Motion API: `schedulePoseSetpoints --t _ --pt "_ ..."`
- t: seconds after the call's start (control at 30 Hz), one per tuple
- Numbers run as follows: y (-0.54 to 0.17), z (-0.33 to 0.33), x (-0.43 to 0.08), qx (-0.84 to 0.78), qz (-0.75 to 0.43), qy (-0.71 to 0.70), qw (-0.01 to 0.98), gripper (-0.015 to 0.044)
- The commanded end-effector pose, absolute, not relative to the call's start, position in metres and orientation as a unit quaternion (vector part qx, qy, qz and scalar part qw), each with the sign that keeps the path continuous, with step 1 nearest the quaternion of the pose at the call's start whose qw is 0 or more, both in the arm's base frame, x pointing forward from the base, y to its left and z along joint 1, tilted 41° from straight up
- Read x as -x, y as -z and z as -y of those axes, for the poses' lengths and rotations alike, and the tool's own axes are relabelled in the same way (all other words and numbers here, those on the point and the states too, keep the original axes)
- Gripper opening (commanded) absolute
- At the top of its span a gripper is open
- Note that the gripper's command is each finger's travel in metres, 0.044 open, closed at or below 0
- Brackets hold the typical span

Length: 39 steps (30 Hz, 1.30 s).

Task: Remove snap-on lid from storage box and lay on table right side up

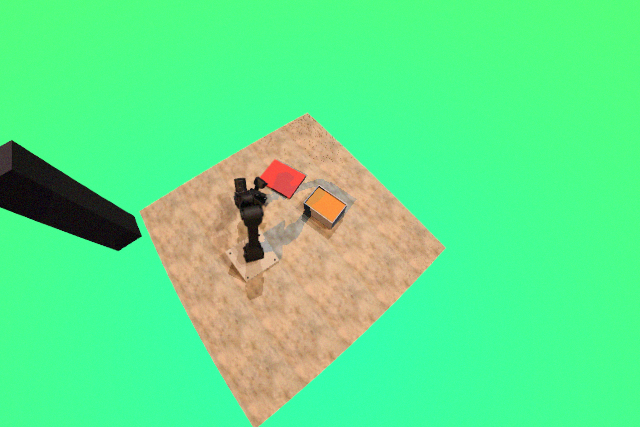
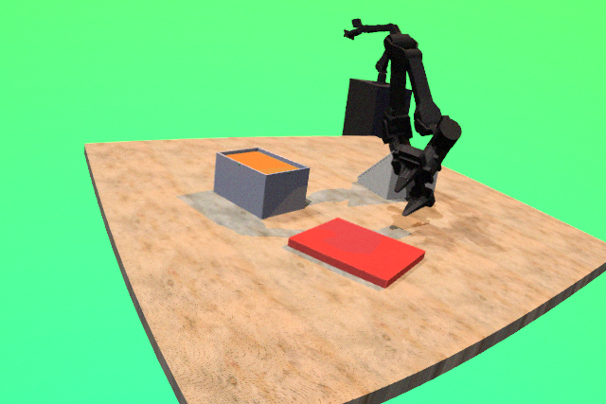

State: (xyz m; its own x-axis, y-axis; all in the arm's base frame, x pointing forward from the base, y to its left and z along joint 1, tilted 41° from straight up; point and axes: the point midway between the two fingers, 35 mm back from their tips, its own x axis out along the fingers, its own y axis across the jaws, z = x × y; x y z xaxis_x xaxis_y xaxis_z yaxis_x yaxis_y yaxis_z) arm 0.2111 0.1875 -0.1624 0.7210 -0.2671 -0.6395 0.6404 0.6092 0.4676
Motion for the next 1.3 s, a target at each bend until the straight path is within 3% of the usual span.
schedulePoseSetpoints --t 0.0,1.27 --pt "0.154 -0.194 -0.209 -0.358 -0.260 0.262 0.857 0.0440" --pt "0.116 -0.219 -0.192 -0.358 -0.261 0.263 0.857 0.0440"
